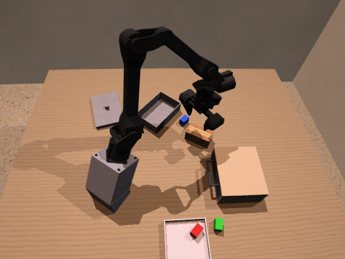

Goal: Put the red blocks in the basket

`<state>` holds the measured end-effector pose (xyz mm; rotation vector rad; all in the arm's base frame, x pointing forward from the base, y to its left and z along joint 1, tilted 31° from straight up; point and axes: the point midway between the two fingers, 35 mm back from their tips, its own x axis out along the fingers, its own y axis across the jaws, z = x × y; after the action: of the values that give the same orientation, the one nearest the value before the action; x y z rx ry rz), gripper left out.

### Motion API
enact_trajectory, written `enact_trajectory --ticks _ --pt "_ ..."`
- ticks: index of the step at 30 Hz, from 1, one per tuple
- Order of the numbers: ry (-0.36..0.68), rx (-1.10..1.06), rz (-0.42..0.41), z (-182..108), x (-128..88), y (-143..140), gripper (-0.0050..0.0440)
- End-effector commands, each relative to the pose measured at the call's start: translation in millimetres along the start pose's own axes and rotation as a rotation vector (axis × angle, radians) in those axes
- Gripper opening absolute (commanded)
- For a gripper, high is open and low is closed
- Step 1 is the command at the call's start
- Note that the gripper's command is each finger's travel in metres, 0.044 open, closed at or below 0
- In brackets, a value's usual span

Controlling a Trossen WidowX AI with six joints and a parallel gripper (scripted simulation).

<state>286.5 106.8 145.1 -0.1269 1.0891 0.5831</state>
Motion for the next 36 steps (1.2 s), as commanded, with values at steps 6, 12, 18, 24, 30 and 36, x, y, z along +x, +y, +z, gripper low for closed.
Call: enact_trajectory --ticks 6,12,18,24,30,36 --pt "-0.014 -0.108 -0.005 4.0 -3.3 68.5 0.044" --pt "-0.013 -0.375 -0.007 -6.8 -2.9 119.3 0.044" --pt "-0.013 -0.482 -0.008 -24.2 -2.4 176.7 0.044" --pt "-0.012 -0.615 -0.009 -42.0 -2.0 211.9 0.044" --pt "-0.011 -0.856 -0.01 -77.9 -1.2 260.0 0.044" --pt "-0.011 -0.856 -0.01 -107.8 -0.6 300.0 0.044"
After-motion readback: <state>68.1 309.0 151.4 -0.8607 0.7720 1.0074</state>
